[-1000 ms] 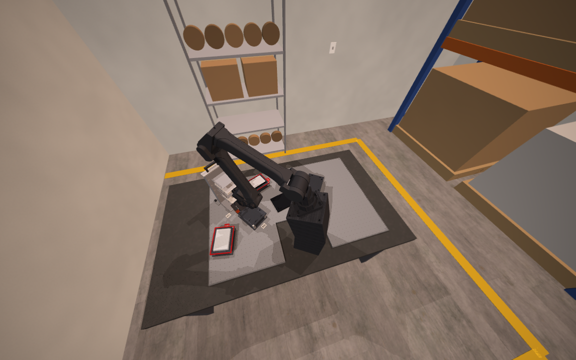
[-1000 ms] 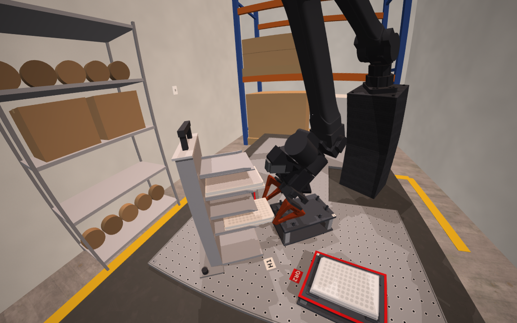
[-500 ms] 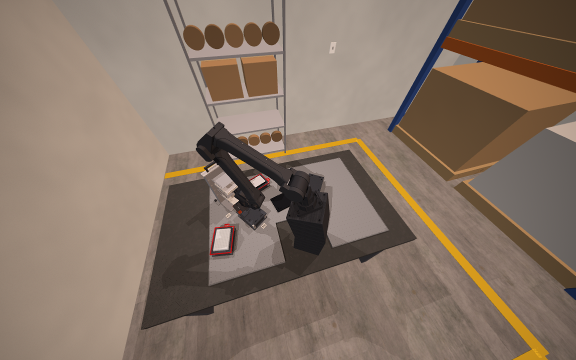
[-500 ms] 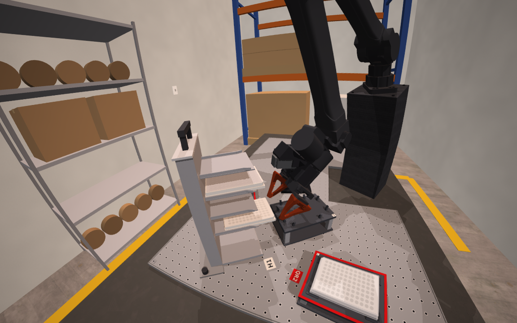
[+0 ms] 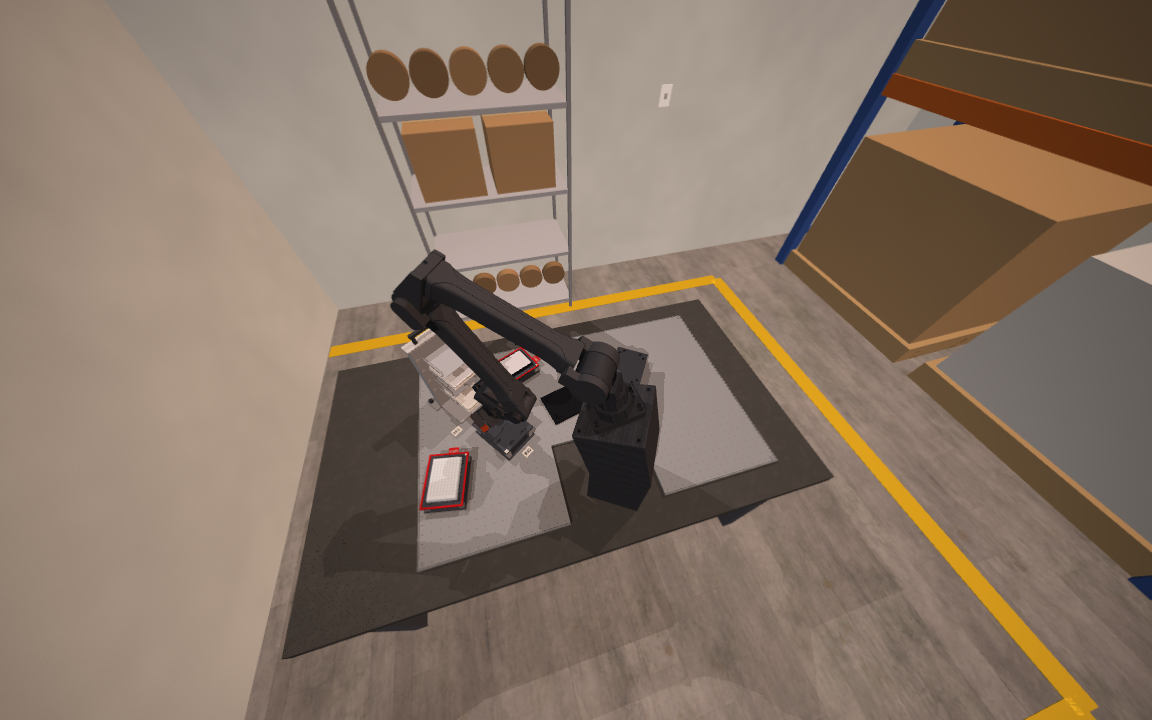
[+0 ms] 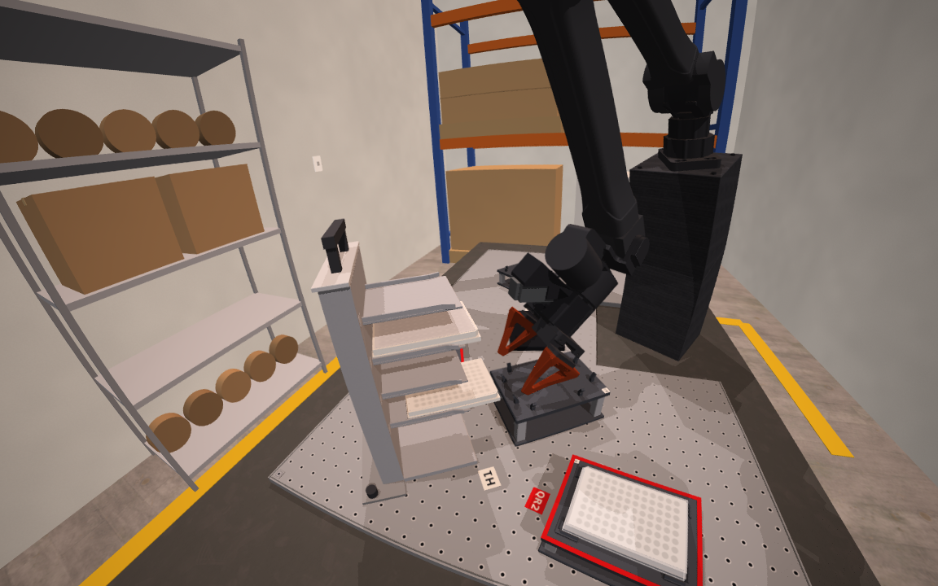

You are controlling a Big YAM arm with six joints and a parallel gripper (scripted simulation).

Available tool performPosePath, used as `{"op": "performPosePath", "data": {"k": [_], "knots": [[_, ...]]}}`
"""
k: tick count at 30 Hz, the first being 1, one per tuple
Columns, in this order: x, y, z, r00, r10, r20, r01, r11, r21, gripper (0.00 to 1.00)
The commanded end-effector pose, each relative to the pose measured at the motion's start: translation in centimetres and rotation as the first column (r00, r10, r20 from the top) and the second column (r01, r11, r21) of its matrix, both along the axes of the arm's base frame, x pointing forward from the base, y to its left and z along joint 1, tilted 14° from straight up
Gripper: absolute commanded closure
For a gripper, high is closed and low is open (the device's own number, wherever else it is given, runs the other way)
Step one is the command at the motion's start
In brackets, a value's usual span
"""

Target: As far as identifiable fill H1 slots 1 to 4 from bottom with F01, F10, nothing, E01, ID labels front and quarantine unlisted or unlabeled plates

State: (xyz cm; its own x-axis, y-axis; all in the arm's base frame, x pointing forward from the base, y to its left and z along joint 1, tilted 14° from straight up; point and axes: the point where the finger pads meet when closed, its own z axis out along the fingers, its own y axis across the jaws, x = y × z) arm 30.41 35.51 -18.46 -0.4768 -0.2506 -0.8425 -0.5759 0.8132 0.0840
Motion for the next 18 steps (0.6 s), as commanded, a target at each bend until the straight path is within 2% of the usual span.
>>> {"op": "performPosePath", "data": {"k": [1,2,4,18], "knots": [[-1.1,-0.4,-0.1,1.0,0.004,-0.01,-0.003,1.0,0.006,0.0],[-0.4,0.7,0.8,1.0,0.005,0.01,-0.005,0.999,0.036,0.0],[-1.5,-0.7,-0.2,1.0,0.003,-0.01,-0.003,1.0,0.005,0.0],[-3.1,-1.9,-0.5,1.0,0.003,-0.011,-0.003,1.0,0.004,0.0]]}}
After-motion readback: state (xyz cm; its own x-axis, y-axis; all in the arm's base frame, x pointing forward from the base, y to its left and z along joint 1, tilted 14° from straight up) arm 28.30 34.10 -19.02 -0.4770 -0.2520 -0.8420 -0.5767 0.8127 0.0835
